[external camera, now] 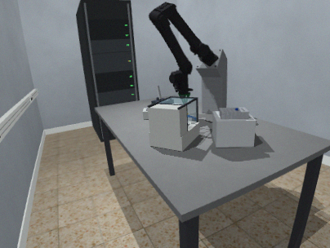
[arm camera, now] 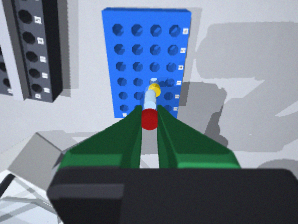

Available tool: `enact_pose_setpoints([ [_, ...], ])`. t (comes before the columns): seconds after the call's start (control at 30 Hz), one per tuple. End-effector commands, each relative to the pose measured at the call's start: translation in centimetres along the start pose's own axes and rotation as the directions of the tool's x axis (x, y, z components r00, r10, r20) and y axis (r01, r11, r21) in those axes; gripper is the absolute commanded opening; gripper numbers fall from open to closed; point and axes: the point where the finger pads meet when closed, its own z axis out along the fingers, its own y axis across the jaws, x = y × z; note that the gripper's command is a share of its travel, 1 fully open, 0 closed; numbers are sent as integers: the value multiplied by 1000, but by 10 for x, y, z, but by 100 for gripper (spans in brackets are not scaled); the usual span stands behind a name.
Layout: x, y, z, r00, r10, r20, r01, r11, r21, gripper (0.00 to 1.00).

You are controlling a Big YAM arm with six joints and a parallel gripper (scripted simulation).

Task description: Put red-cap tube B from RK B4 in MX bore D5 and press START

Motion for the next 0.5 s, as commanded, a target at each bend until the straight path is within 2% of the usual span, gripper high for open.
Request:
enact_pose_setpoints([
  [0.0,-2,-13,-18,1000,1,13,-1,1000,18,9],
  [0.33,-2,-13,-31,1000,0,12,-1,1000,15,9],
  [0.37,-3,-1,-27,1000,-8,11,8,1000,-6,9],
  [0.47,-2,-13,-37,1000,0,12,0,1000,14,9],
])
